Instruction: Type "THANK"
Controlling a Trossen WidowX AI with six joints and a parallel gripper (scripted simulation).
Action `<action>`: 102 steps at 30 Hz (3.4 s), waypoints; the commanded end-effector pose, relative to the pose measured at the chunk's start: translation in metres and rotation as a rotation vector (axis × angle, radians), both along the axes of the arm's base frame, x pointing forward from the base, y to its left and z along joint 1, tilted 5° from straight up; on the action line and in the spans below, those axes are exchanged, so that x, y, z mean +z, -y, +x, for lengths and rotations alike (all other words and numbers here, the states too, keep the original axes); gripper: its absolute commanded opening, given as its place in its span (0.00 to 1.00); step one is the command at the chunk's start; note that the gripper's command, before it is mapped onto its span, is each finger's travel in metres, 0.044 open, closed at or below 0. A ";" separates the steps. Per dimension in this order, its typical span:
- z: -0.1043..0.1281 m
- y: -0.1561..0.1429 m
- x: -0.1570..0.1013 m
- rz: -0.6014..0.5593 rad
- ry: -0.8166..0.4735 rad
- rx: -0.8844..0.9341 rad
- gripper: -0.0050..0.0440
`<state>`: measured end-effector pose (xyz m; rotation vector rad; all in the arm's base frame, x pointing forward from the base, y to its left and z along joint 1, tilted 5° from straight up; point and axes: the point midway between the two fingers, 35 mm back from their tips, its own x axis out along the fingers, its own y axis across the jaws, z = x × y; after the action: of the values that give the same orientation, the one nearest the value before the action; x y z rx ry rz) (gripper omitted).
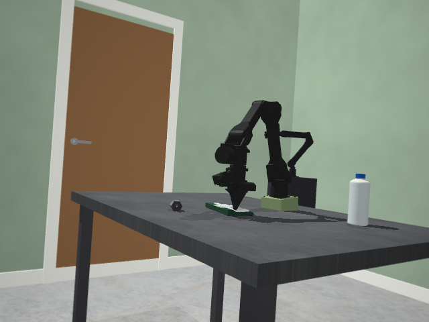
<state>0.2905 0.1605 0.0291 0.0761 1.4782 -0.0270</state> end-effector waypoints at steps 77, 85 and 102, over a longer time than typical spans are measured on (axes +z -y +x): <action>-0.020 -0.015 0.012 -0.002 0.002 0.000 0.00; -0.019 -0.016 0.000 -0.002 0.002 0.000 0.00; -0.016 -0.018 0.004 0.011 0.018 0.001 0.00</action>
<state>0.2717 0.1766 0.0279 0.0759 1.4786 -0.0258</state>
